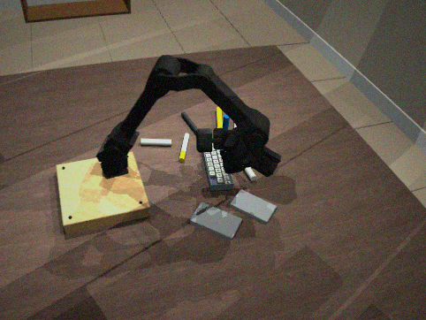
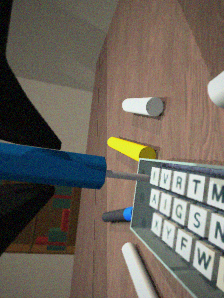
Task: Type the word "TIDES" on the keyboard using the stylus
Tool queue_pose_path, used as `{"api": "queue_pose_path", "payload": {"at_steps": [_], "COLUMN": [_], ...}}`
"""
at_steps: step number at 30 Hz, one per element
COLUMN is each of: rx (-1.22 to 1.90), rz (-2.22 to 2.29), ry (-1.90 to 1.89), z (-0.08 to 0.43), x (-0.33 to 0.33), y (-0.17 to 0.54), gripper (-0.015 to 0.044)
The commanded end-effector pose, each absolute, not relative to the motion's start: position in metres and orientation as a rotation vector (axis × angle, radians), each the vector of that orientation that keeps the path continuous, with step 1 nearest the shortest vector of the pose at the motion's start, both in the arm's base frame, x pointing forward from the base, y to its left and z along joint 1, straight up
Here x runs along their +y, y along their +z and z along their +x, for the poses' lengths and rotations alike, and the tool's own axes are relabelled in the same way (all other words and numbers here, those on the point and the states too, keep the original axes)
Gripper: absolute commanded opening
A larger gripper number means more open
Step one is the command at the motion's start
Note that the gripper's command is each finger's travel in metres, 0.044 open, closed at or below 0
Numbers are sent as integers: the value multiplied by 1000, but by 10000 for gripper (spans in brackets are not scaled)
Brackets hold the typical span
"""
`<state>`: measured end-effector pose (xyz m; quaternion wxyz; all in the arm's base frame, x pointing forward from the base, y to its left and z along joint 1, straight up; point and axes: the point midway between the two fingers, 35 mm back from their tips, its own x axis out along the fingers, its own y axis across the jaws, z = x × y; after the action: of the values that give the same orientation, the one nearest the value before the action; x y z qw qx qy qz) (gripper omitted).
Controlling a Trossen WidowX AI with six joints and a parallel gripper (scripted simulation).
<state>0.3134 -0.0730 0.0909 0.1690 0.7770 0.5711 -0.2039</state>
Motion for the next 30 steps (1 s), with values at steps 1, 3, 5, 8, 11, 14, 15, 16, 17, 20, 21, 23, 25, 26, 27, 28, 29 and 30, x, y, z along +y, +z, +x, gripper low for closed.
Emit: {"api": "queue_pose_path", "payload": {"at_steps": [1, 3, 5, 8, 11, 14, 15, 16, 17, 20, 21, 23, 25, 26, 27, 28, 29, 30], "rx": [1623, 1623, 1624, 1626, 1630, 1630, 1630, 1630, 1630, 1631, 1631, 1631, 1631, 1631, 1631, 1631, 1631, 1631], "rz": [2209, 2209, 2210, 2212, 2213, 2214, 2214, 2214, 2214, 2214, 2214, 2214, 2214, 2214, 2214, 2214, 2214, 2214], "ry": [-579, -579, -578, -577, -574, -573, -573, -573, -573, -573, -573, -573, -573, -573, -573, -573, -573, -573], "z": [313, 313, 312, 309, 306, 306, 306, 306, 306, 305, 305, 305, 305, 305, 305, 305, 305, 305], "x": [-71, -67, -61, -49, -38, -36, -36, -36, -36, -36, -36, -36, -36, -35, -35, -35, -35, -35], "y": [91, 91, 92, 93, 94, 94, 93, 91, 88, 75, 74, 74, 74, 73, 73, 73, 73, 73], "gripper": [0, 0, 0, 0, 0, 0, 0, 0, 0, 0, 0, 0, 26, 53, 79, 81, 81, 81]}}
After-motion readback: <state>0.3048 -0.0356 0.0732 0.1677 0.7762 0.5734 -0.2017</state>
